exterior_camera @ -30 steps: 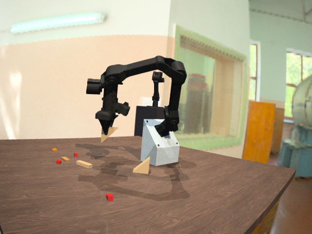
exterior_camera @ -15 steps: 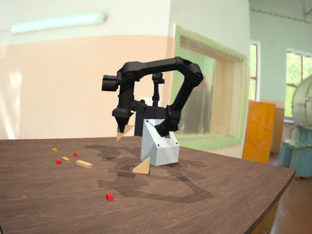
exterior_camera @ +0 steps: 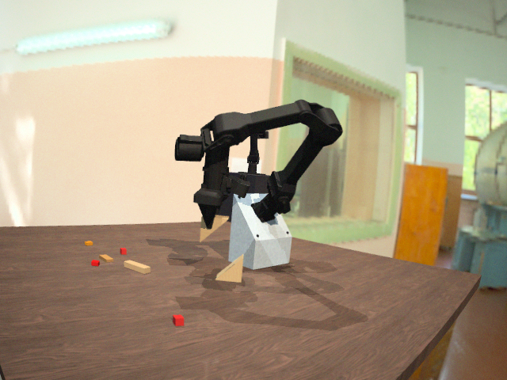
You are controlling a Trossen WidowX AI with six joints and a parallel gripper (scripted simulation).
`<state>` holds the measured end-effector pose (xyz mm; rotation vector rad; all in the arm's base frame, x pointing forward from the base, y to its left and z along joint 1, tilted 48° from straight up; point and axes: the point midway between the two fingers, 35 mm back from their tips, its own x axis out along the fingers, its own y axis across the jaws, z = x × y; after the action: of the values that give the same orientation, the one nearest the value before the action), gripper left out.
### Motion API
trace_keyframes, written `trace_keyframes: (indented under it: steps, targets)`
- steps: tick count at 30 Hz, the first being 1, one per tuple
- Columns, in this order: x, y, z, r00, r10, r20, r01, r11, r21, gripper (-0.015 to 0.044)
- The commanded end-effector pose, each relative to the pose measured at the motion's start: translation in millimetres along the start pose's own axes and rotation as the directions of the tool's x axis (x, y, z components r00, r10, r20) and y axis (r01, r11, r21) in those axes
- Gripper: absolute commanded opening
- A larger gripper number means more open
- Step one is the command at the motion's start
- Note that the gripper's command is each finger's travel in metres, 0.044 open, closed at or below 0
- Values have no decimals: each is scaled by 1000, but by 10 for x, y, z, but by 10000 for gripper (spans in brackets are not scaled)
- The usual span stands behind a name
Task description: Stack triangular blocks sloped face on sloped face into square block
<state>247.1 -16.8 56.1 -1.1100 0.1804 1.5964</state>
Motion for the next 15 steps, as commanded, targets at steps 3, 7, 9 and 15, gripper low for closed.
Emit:
trace_keyframes:
  steps: [3, 7, 9, 15]
  targets:
    - [255, -7, 133, 1000, -6, 6, 6, 1000, 5, 0]
    - [412, -3, 221, 1000, -8, 11, 8, 1000, 4, 0]
    - [438, -1, 236, 1000, -9, 12, 9, 1000, 4, 0]
    - [459, -53, 233, 1000, -9, 11, 9, 1000, 4, 0]
